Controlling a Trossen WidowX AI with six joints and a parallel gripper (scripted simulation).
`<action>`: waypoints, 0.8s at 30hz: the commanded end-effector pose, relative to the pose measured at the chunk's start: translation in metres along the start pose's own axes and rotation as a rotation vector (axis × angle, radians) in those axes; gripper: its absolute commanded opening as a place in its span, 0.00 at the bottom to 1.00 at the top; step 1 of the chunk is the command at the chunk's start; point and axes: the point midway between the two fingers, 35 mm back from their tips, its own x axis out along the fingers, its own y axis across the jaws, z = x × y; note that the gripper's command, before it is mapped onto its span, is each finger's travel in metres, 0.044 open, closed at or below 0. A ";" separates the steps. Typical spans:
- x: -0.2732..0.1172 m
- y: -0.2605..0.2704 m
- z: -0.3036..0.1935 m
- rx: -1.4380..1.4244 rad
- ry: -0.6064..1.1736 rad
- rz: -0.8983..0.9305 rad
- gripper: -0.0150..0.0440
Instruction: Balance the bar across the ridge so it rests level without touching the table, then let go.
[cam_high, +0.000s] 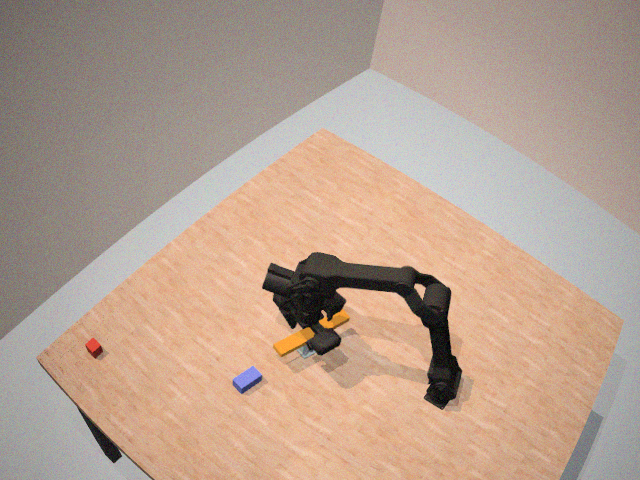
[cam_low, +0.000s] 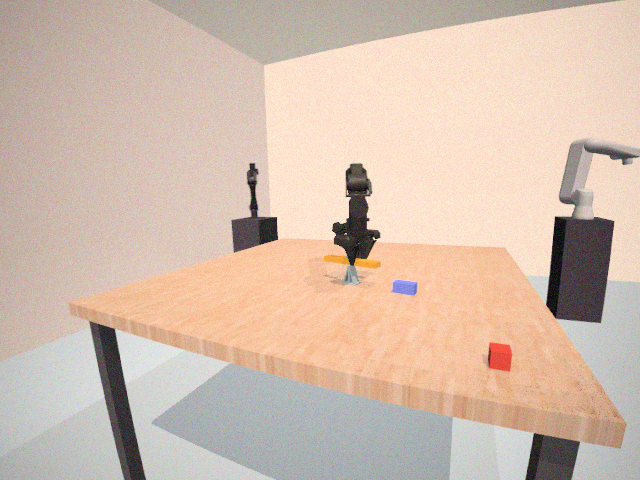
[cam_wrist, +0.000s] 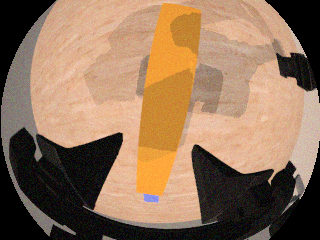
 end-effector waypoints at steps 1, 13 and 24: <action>0.000 0.000 0.000 0.000 0.000 -0.001 0.97; -0.092 0.000 0.000 0.000 0.031 0.043 1.00; -0.099 -0.001 0.001 0.000 0.033 0.047 1.00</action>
